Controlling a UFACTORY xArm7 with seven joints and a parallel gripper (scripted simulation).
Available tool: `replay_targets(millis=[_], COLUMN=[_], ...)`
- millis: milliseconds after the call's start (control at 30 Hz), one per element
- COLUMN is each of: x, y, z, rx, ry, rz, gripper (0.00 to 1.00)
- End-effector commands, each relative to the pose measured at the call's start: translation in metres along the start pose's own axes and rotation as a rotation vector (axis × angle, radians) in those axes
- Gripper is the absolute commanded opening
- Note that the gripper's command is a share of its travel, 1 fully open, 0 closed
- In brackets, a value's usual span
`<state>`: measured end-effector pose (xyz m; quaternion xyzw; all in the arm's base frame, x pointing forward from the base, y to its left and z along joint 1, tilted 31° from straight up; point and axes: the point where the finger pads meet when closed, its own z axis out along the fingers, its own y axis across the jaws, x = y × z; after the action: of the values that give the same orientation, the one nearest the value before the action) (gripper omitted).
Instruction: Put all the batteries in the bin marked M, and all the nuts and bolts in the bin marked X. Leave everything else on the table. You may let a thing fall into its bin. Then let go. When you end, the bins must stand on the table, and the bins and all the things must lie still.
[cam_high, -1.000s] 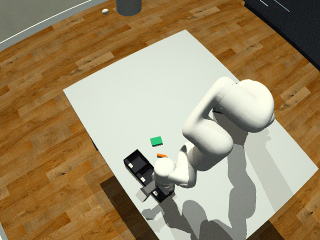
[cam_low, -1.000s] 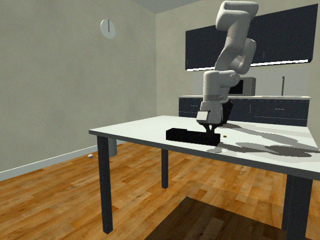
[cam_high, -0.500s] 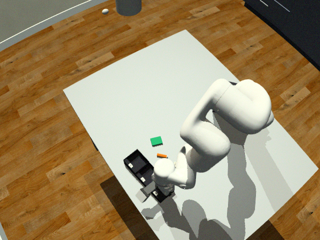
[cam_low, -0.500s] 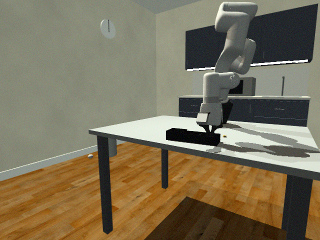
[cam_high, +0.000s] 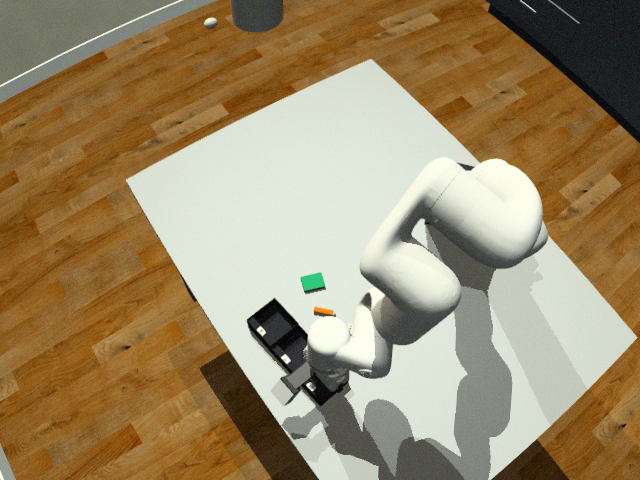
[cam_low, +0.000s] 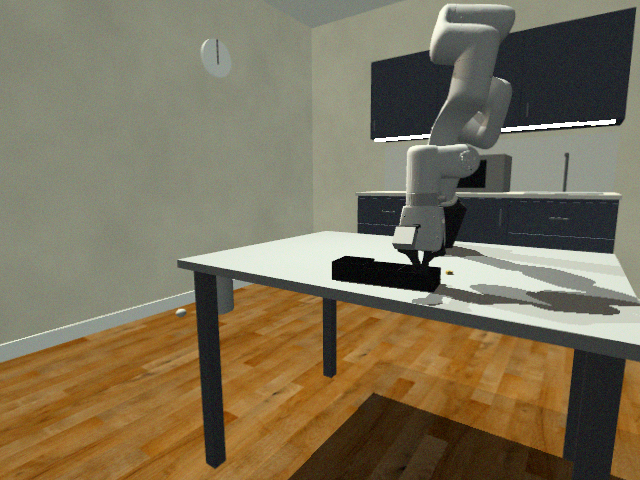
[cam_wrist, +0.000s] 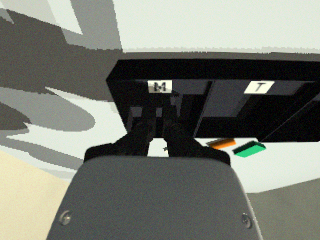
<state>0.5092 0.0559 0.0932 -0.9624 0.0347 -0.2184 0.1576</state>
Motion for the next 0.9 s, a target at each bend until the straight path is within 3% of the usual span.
replay_targets(millis=[0,867], x=[0.0014,0.0013], y=[0.0003,0.0003], z=[-0.0009,-0.0101], rx=[-0.001,-0.001], ry=[0.003,0.003], rz=[0.000,0.000], gripper=[0.07,0.07])
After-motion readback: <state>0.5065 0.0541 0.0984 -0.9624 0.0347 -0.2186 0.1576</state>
